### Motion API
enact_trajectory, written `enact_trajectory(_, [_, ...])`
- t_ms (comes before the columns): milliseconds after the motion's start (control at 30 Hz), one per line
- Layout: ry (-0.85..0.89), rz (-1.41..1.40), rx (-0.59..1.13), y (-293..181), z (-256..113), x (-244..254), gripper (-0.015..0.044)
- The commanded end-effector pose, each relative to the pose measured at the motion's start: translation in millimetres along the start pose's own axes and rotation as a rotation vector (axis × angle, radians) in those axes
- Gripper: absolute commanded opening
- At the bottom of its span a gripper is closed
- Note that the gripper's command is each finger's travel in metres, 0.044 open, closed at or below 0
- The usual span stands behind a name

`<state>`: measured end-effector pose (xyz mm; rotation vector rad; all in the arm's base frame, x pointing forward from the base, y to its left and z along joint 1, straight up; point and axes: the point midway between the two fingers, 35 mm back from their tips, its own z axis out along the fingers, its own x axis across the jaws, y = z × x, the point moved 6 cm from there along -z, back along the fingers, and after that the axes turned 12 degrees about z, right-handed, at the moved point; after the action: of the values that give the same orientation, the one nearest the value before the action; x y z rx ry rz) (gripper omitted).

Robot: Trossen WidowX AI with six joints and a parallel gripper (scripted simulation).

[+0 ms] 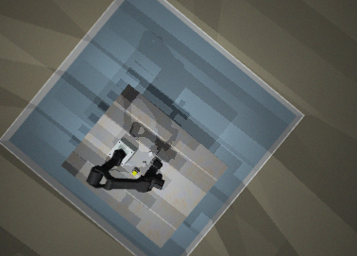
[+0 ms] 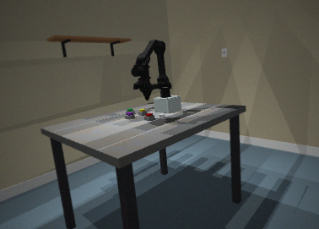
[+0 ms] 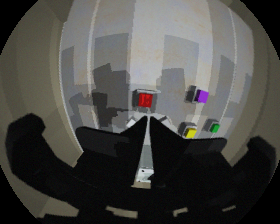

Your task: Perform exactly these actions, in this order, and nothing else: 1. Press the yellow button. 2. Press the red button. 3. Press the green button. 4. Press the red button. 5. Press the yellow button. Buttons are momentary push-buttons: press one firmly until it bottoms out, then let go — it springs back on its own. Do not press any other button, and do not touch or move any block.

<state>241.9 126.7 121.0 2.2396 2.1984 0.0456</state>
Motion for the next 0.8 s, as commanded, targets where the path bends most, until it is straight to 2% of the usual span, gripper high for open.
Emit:
enact_trajectory(0, [-0.002, 0.018, -0.003, 1, 3, 6, 0.0020])
enact_trajectory(133, [-0.002, 0.018, -0.003, 1, 58, 5, 0.0020])
enact_trajectory(767, [-0.002, 0.018, -0.002, 1, 81, 5, 0.0020])
